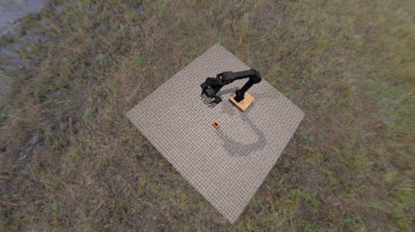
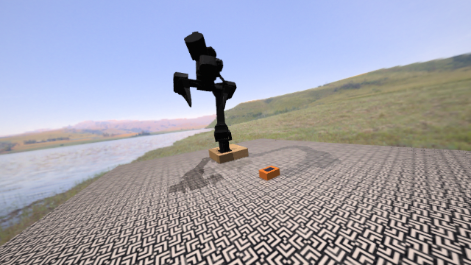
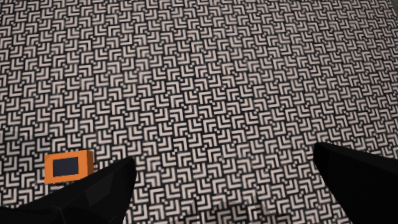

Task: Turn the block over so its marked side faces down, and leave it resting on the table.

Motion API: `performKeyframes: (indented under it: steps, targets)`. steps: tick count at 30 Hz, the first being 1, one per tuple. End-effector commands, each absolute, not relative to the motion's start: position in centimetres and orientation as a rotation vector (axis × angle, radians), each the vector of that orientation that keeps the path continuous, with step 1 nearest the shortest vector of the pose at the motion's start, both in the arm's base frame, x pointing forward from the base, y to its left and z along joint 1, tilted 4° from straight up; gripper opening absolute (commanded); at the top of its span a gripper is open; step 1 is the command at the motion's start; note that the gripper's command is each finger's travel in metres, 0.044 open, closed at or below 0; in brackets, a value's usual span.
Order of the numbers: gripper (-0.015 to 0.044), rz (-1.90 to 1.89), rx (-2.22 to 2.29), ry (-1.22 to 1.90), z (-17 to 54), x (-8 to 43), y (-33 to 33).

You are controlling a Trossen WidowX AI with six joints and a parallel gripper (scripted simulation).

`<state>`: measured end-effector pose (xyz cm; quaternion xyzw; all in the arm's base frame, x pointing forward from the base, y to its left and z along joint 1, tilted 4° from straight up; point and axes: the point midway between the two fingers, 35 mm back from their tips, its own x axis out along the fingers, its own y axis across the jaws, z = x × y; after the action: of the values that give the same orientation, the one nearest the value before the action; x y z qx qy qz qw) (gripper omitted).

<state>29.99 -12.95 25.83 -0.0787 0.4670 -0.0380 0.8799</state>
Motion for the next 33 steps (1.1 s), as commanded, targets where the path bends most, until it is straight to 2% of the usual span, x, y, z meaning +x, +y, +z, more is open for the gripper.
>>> performKeyframes:
  steps: [1,6,11,33]
  targets:
    - [0.044,-0.009,-0.095,1.093,21.8,32.2,-8.9]
    - [0.044,0.053,-0.053,1.291,15.9,33.8,-1.9]
    - [0.044,0.059,-0.082,1.466,10.9,33.0,4.5]
    - [0.044,0.058,-0.086,1.476,5.6,33.8,4.5]
